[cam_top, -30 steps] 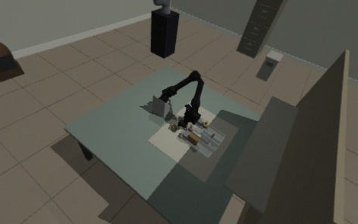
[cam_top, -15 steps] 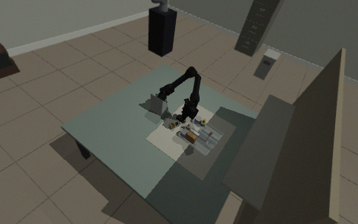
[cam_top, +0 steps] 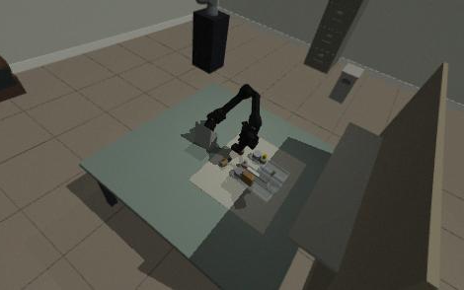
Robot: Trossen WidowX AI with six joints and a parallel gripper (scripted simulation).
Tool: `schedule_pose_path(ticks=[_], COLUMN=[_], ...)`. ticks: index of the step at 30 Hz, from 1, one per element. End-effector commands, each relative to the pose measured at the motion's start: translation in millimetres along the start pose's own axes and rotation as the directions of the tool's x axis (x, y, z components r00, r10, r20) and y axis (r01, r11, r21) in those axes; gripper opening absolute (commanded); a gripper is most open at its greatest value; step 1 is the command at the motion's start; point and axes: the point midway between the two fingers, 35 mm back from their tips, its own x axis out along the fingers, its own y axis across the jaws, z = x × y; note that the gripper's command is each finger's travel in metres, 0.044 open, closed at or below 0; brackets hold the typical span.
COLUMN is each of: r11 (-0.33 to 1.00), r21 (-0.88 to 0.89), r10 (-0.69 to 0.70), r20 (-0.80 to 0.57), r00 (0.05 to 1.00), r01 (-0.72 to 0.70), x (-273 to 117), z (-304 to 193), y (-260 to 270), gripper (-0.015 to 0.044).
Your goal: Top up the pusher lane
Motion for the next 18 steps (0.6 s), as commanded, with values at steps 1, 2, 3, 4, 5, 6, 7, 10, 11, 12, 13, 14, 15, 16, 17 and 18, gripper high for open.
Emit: schedule_pose_path(ticks=[1, 2, 3, 4, 5, 6, 7, 10, 11, 12, 13, 14, 15, 16, 17, 18], r11=[1.000, 0.999, 0.999, 0.999, 0.999, 0.999, 0.999, 0.999, 0.999, 0.999, 0.999, 0.999, 0.999, 0.999, 0.999, 0.999], r21=[0.025, 0.031, 0.038, 0.044, 0.048, 0.049, 0.049, 0.049, 0.049, 0.049, 0.049, 0.049, 0.049, 0.049, 0.049, 0.049], r10=[0.007, 0.008, 0.009, 0.011, 0.012, 0.012, 0.012, 0.012, 0.012, 0.012, 0.012, 0.013, 0.013, 0.013, 0.013, 0.013], r20=[-0.011, -0.011, -0.011, -0.011, -0.011, -0.011, -0.011, -0.011, -0.011, -0.011, -0.011, -0.011, -0.011, -0.011, -0.011, -0.011], r00=[1.000, 1.000, 1.000, 1.000, 1.000, 1.000, 1.000, 1.000, 1.000, 1.000, 1.000, 1.000, 1.000, 1.000, 1.000, 1.000], r01=[-0.007, -0.007, -0.009, -0.010, -0.011, -0.012, -0.012, -0.012, -0.012, -0.012, -0.012, -0.012, -0.012, -0.013, -0.013, -0.013], x=[21, 27, 33, 37, 40, 41, 41, 45, 48, 51, 54, 59, 62, 65, 65, 65], z=[4, 5, 6, 7, 8, 8, 8, 8, 8, 8, 8, 8, 8, 8, 8, 8], y=[-3, -4, -5, -5, -6, -6, -6, -6, -6, -6, -6, -5, -5, -5, -5, -5], gripper=[0.0000, 0.0000, 0.0000, 0.0000, 0.0000, 0.0000, 0.0000, 0.0000, 0.0000, 0.0000, 0.0000, 0.0000, 0.0000, 0.0000, 0.0000, 0.0000])
